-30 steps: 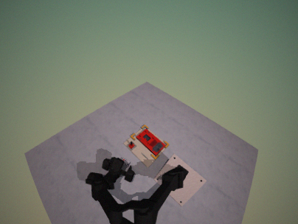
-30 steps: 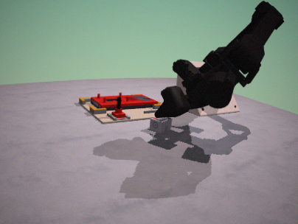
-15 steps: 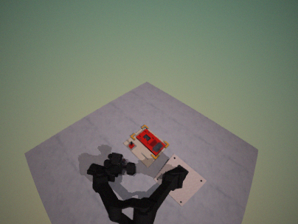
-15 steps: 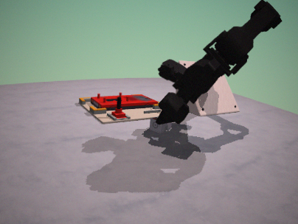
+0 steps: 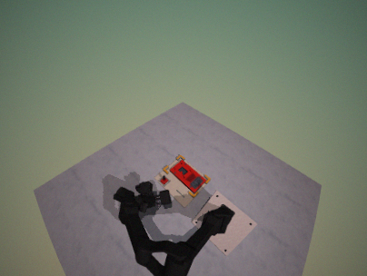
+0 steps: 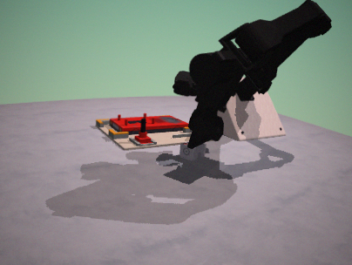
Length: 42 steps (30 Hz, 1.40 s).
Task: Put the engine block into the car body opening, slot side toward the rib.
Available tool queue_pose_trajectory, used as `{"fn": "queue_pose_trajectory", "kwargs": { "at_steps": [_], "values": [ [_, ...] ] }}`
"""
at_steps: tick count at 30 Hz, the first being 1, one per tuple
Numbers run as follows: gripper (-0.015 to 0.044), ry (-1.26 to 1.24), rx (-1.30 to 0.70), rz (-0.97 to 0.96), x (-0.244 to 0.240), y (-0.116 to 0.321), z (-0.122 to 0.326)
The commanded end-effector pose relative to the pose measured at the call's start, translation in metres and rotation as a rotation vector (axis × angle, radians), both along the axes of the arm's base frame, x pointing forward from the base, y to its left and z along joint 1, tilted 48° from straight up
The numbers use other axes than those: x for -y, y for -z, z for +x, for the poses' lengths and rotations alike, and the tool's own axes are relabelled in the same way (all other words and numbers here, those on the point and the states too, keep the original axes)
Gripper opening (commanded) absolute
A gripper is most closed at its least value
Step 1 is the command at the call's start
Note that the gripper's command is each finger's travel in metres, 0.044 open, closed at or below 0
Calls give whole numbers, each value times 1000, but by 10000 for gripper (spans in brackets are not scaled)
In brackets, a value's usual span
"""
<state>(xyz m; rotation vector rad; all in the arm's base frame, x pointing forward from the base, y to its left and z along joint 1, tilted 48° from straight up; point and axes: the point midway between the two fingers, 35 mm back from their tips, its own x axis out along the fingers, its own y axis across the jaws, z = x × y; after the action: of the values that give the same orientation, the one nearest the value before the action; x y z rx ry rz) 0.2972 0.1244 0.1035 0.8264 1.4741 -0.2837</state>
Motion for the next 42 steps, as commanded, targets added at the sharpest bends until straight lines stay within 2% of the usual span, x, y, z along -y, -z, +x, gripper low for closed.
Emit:
{"fn": "queue_pose_trajectory", "kwargs": {
  "at_steps": [1, 16, 31, 42],
  "values": [
    [440, -82, 8, 35, 3, 2, -1],
    [440, -506, 177, 208, 6, -1, -4],
    [440, -864, 489, 360, 11, -12, -3],
    [440, -894, 527, 371, 18, -4, 2]
  ]
}}
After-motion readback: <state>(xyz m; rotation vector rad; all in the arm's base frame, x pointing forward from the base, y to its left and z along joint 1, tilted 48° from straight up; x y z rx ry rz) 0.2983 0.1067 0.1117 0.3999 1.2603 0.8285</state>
